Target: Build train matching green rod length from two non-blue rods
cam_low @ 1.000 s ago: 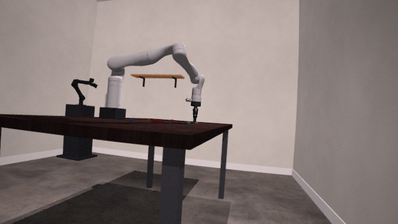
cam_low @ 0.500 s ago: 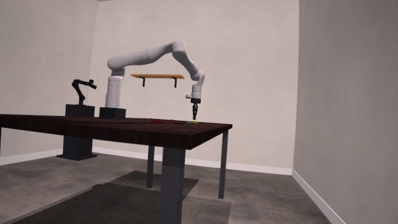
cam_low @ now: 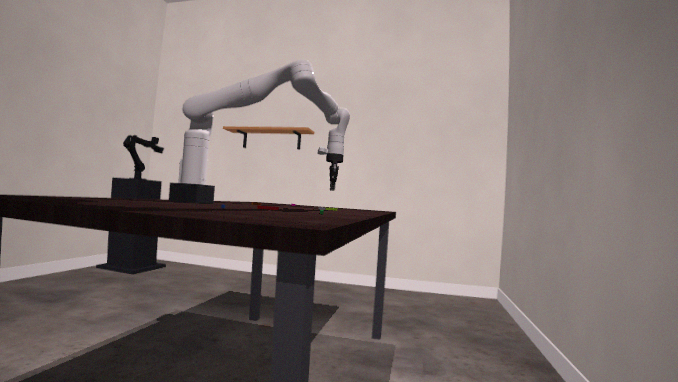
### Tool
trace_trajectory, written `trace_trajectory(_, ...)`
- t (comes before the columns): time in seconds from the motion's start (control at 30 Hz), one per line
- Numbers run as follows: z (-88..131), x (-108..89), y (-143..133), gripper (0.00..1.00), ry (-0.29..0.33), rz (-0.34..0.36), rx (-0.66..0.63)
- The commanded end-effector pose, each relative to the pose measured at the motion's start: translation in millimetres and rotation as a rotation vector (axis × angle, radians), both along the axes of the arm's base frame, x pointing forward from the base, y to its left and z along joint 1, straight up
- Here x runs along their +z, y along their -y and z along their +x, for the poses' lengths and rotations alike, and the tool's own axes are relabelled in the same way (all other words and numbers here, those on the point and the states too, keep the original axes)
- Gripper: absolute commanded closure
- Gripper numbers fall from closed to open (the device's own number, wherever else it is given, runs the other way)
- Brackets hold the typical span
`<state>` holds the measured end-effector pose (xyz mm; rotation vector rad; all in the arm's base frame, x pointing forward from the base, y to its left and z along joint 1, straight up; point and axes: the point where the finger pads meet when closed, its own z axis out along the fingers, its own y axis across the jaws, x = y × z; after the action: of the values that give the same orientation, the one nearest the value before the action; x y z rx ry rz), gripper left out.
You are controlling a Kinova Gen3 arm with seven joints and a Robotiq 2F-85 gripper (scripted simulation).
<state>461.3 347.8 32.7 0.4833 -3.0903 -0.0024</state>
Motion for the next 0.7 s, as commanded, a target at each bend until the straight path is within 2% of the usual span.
trace_trajectory(0.0, 2.4, 5.8, 0.1, 0.76, 0.007, 0.002, -0.002)
trace_trajectory(0.1, 2.4, 6.5, 0.1, 0.76, 0.007, 0.002, -0.002)
trace_trajectory(0.13, 2.4, 6.5, 0.1, 0.00, 0.007, 0.002, -0.002)
trace_trajectory(0.67, 2.4, 6.5, 0.1, 0.00, 0.007, 0.002, -0.002)
